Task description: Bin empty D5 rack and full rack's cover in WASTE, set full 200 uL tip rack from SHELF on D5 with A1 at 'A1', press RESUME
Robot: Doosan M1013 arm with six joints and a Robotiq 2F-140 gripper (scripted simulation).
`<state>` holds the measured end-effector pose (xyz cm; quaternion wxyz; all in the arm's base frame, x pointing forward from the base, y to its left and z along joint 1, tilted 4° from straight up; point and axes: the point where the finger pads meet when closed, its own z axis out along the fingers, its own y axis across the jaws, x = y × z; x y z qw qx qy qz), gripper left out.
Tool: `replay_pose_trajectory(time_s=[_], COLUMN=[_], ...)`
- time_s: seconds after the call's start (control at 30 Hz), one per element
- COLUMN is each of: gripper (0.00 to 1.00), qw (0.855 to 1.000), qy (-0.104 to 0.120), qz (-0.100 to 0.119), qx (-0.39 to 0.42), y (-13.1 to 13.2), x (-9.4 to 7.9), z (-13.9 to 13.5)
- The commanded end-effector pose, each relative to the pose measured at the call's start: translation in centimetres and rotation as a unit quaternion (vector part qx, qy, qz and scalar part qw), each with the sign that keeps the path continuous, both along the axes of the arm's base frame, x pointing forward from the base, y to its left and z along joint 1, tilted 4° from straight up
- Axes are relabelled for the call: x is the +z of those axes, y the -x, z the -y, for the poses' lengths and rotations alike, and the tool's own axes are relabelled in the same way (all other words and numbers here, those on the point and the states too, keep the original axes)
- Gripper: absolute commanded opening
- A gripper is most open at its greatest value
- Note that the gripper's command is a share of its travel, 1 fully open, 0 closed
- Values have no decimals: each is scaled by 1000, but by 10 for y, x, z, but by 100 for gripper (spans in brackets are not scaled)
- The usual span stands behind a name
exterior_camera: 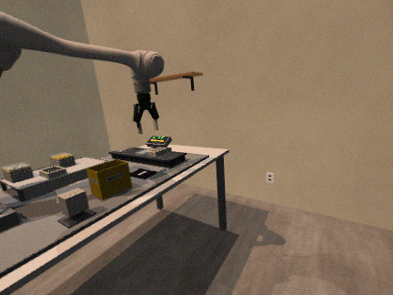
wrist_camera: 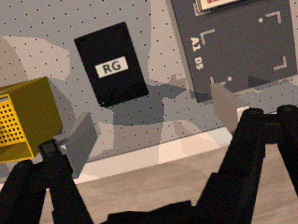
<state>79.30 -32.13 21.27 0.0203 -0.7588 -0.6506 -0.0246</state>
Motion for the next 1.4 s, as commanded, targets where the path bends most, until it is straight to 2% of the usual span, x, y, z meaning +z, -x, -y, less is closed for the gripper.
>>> replay_pose_trajectory(time_s=[0.0,1.37], gripper=[77,77], qw=[1000,1000], qy=[0,0], qz=[2,2], qx=[23,29], y=[0,-16], x=[0,12], z=[0,-179])
